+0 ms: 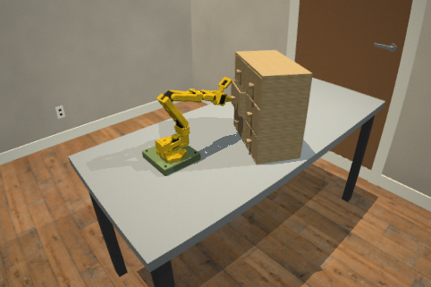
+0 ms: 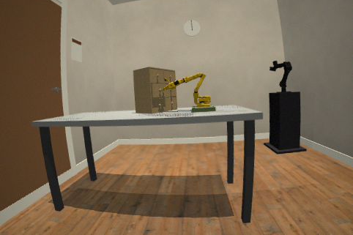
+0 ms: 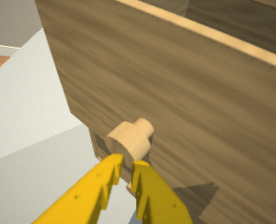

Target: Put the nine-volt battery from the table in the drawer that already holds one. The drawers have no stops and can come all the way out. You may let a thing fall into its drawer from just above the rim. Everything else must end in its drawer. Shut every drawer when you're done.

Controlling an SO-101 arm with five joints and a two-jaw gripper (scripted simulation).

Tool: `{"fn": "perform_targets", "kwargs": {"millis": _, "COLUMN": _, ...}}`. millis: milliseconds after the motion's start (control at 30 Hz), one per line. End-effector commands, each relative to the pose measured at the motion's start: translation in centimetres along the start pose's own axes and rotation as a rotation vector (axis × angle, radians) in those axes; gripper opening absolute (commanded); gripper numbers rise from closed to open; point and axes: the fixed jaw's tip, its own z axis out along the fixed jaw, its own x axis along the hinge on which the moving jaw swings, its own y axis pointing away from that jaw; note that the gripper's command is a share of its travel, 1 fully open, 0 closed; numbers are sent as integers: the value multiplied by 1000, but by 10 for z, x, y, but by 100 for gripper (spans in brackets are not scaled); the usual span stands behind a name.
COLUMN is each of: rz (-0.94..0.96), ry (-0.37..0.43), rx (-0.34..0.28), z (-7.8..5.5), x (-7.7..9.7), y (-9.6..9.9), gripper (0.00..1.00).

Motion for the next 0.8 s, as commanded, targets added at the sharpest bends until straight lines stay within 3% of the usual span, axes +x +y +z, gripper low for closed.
{"fn": "perform_targets", "kwargs": {"millis": 0, "rz": -15, "ry": -5, "rx": -32, "z": 3, "x": -1, "y": 9, "gripper": 0}}
{"fn": "perform_targets", "kwargs": {"millis": 167, "rz": -15, "ry": -5, "rx": -32, "z": 3, "x": -1, "y": 9, "gripper": 0}}
{"fn": "perform_targets", "kwargs": {"millis": 500, "rz": -5, "ry": -5, "rx": -4, "z": 17, "x": -7, "y": 1, "gripper": 0}}
{"fn": "perform_targets", "kwargs": {"millis": 767, "rz": -4, "ry": -5, "rx": -1, "z": 19, "x": -7, "y": 0, "gripper": 0}}
